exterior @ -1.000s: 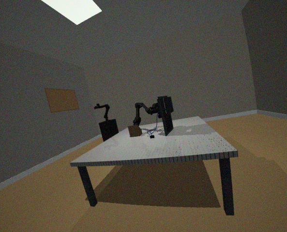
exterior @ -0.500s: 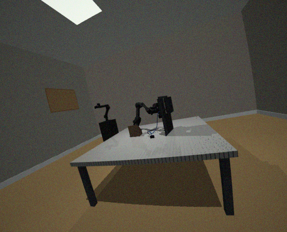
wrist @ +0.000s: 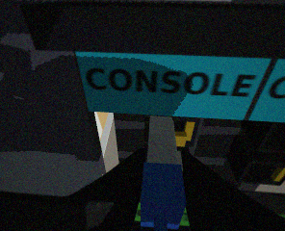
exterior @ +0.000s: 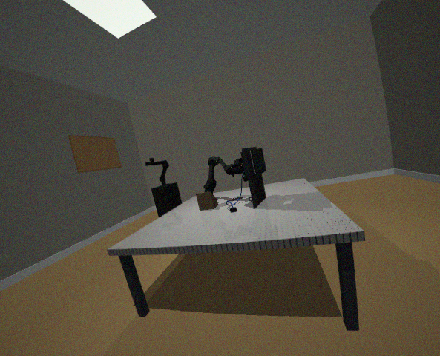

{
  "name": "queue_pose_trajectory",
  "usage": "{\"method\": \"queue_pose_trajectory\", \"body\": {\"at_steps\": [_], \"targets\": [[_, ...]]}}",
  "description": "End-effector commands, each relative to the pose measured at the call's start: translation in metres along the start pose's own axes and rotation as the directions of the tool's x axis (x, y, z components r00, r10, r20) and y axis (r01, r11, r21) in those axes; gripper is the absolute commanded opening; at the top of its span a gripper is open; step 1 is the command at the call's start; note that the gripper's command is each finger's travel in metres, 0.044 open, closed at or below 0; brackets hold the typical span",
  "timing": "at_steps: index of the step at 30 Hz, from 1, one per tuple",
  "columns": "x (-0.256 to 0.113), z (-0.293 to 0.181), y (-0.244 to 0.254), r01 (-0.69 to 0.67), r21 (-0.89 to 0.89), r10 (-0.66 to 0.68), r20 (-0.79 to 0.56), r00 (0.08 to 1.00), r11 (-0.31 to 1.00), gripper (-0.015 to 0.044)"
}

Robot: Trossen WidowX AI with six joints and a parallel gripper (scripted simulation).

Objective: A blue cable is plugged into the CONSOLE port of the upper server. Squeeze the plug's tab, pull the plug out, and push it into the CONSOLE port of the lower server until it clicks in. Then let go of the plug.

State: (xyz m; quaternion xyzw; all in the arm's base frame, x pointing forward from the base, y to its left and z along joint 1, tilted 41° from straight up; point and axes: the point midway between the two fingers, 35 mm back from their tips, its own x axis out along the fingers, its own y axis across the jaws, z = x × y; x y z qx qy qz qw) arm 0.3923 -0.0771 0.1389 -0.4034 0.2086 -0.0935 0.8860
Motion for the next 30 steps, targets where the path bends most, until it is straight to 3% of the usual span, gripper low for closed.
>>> {"method": "queue_pose_trajectory", "body": {"at_steps": [1,30], "targets": [[0.0017,0.0003,-0.0011,0.007,0.005,-0.007,-0.003,1.0,1.0,0.0],[0.0095,0.003,-0.001,0.009,0.005,-0.009,-0.003,1.0,1.0,0.0]]}}
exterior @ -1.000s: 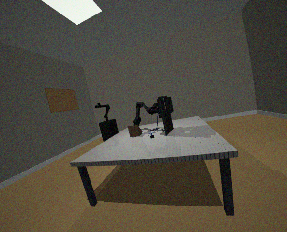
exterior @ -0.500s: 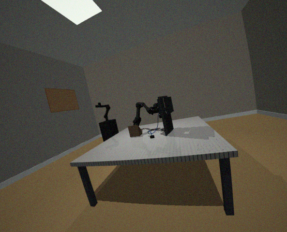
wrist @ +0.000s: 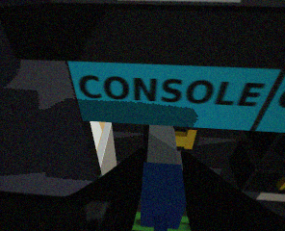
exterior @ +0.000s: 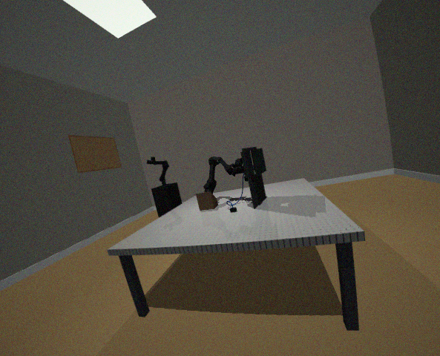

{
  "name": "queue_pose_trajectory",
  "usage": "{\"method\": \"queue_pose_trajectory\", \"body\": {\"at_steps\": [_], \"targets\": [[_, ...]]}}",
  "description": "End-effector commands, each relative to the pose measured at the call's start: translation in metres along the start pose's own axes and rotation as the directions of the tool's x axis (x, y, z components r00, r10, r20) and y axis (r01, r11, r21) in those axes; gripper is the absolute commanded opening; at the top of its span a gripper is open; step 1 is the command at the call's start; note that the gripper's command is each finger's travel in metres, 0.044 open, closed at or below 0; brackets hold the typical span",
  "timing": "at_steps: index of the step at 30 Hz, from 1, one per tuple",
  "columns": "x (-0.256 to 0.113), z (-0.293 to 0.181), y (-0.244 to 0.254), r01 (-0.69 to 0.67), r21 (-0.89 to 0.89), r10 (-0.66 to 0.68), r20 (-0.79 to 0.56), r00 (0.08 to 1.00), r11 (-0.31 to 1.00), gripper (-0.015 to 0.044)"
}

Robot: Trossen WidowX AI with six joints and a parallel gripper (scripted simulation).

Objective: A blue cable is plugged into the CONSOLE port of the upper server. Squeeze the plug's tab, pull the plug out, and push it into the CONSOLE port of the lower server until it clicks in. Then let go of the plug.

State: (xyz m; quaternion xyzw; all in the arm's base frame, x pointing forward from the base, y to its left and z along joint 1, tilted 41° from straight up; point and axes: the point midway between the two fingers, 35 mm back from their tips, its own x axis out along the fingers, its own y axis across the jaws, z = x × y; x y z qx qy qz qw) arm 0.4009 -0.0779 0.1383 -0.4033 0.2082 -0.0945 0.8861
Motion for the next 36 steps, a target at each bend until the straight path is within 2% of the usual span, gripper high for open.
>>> {"method": "queue_pose_trajectory", "body": {"at_steps": [1,36], "targets": [[0.0017,0.0002,-0.001,0.007,0.005,-0.007,-0.003,1.0,1.0,0.0],[0.0111,0.0036,-0.001,0.009,0.006,-0.009,-0.003,1.0,1.0,0.0]]}}
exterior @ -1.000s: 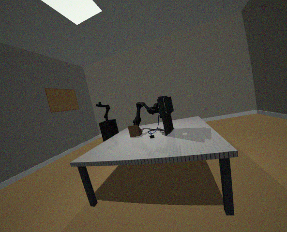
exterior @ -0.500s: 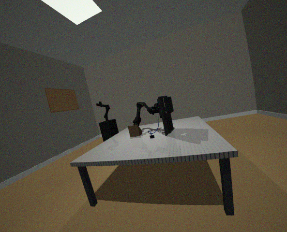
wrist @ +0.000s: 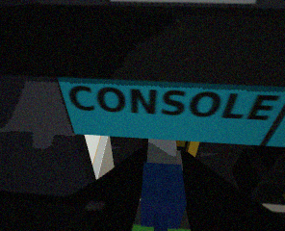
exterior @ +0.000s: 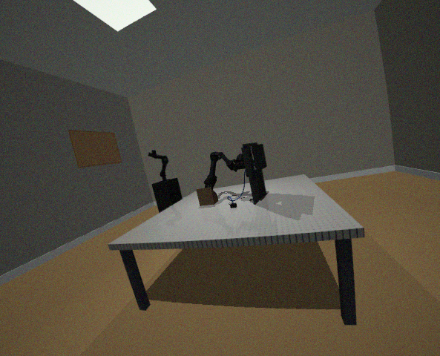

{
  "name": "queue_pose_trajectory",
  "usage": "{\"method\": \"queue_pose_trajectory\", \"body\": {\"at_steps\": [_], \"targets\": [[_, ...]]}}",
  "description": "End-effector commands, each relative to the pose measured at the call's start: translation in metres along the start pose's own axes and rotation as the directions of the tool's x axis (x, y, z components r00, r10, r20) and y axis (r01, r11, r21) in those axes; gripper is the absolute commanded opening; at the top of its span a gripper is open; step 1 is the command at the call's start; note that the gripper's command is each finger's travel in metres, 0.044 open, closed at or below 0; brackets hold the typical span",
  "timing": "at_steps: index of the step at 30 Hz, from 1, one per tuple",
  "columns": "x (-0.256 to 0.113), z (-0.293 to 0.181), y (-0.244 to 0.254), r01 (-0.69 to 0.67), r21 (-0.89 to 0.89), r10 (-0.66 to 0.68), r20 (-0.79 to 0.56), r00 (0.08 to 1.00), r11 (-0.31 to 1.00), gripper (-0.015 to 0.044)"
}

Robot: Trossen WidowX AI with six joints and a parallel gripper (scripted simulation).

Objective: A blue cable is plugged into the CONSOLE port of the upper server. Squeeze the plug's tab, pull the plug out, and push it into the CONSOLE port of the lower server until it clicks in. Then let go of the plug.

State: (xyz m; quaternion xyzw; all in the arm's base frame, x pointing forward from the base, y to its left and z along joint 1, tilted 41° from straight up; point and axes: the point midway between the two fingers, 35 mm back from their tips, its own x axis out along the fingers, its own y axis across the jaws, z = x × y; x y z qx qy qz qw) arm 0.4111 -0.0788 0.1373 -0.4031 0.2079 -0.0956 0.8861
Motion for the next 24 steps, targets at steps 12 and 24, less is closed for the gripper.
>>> {"method": "queue_pose_trajectory", "body": {"at_steps": [12,24], "targets": [[0.0035,0.001,-0.0011,0.007,0.005,-0.007,-0.003,1.0,1.0,0.0],[0.0017,0.0004,0.0004,0.001,0.0,-0.001,-0.002,1.0,1.0,0.0263]]}}
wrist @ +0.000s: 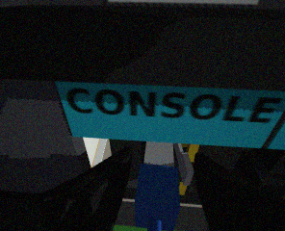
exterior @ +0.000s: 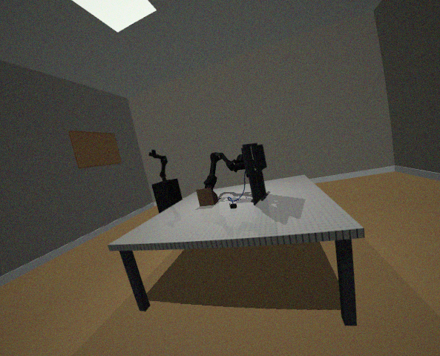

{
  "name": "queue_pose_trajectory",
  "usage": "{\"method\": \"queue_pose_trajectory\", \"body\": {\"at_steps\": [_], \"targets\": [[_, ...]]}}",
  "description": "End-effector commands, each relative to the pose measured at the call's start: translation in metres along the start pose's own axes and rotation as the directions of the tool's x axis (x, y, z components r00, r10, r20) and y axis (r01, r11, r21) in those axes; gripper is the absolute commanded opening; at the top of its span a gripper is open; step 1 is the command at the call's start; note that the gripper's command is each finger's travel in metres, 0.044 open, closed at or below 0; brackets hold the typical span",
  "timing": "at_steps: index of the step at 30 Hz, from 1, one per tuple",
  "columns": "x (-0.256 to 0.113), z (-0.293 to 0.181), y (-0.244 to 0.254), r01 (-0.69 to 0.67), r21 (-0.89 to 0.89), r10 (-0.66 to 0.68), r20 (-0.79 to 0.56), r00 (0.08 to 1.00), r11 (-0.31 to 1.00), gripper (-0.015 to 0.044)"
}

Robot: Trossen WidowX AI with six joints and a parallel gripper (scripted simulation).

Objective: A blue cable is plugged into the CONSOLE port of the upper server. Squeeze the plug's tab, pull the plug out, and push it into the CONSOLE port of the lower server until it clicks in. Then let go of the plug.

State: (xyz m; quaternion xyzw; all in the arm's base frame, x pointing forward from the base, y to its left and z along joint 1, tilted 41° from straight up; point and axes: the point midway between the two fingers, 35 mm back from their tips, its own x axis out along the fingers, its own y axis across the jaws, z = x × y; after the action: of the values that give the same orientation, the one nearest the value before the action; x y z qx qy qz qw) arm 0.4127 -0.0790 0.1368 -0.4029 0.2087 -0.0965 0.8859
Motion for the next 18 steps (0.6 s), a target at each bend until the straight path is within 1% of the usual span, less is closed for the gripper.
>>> {"method": "queue_pose_trajectory", "body": {"at_steps": [1,7,18], "targets": [[0.0,0.0001,0.0001,0.0,0.0,0.0,0.0,1.0,1.0,0.0289],[-0.0019,-0.0006,0.0,0.0,0.0,0.0,0.0,1.0,1.0,0.044],[-0.0087,-0.0032,-0.0078,0.0,0.0,0.0,0.0,1.0,1.0,0.044]]}}
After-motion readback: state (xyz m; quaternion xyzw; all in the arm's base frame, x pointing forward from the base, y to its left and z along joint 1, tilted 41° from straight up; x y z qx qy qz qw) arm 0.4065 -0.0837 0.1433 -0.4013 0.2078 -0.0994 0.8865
